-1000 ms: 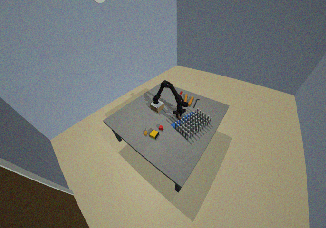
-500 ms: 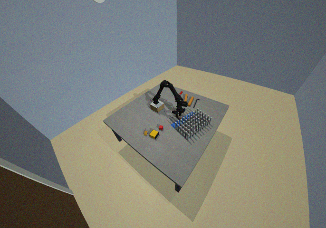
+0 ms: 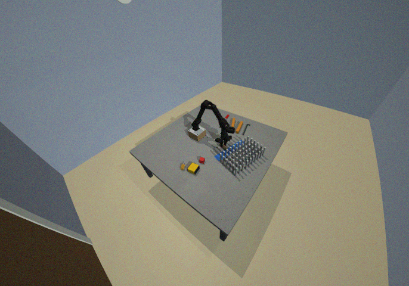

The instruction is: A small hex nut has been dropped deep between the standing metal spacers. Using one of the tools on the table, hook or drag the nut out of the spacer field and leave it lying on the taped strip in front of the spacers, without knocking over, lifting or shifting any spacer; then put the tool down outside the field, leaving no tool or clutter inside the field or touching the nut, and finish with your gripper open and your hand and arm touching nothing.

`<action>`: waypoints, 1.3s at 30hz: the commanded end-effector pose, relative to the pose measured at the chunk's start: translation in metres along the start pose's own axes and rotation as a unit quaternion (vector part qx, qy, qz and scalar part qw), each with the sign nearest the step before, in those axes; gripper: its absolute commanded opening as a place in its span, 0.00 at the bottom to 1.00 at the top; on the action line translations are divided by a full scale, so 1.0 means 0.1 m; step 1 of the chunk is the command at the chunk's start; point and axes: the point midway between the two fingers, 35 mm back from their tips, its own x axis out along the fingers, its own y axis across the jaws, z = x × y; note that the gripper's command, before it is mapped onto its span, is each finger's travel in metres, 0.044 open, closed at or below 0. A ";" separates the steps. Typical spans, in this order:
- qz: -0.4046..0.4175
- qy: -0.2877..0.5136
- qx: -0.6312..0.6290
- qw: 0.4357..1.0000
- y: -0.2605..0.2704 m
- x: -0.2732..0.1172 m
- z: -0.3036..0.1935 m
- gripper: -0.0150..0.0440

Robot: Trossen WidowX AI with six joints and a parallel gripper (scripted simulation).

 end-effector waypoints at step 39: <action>-0.002 0.000 0.001 1.000 -0.01 -0.07 -0.25 0.25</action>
